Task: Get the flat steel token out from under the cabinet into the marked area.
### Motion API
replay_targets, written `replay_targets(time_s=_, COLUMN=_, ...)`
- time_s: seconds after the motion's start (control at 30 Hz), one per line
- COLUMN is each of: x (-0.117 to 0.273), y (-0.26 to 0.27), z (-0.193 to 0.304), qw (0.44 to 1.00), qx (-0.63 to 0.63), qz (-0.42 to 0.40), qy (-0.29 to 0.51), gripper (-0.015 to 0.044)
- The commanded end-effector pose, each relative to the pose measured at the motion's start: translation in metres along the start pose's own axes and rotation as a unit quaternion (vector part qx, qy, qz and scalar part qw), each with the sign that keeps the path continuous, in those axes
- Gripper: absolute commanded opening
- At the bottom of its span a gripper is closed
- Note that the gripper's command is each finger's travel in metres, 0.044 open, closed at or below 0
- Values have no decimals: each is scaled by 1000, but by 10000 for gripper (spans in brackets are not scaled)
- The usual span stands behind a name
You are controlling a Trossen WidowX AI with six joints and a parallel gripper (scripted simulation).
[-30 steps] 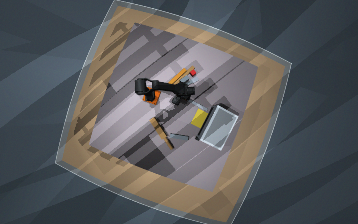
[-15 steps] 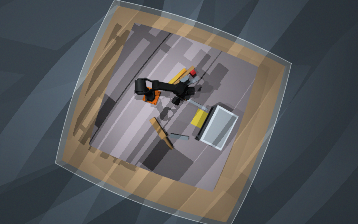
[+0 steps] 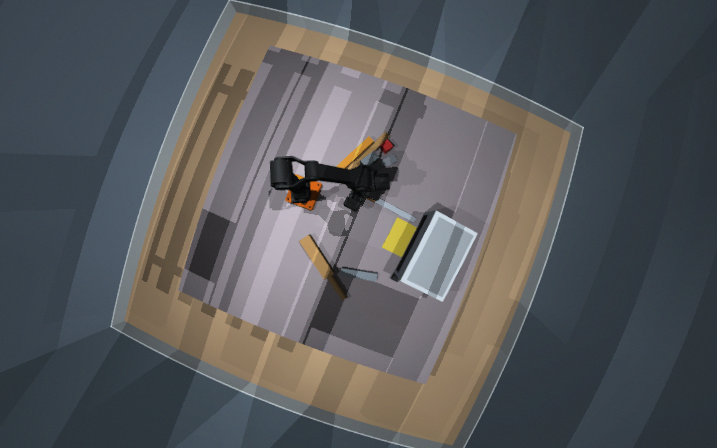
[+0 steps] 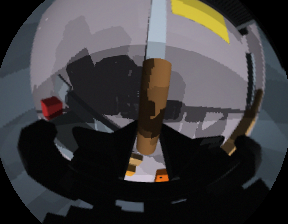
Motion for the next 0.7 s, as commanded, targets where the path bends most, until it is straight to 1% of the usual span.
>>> replay_targets(time_s=0.0, x=0, y=0, z=0, qw=1000, qx=0, qz=-1, qy=0, gripper=32)
replay_targets(time_s=0.03, x=0, y=0, z=0, qw=1000, qx=0, qz=-1, qy=0, gripper=6)
replay_targets(time_s=0.07, x=0, y=0, z=0, qw=1000, qx=0, qz=-1, qy=0, gripper=0)
replay_targets(time_s=0.67, x=1, y=-2, z=-19, qw=1000, qx=-16, qz=0, qy=0, gripper=0)
Point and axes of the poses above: the point midway between the two fingers, 35 mm back from their tips, its own x axis back along the fingers, its own y axis across the jaws, z = x × y, the point moved 9 cm from there along x, back along the fingers, and after that the axes turned 5 degrees about x, right-handed, at the moved point
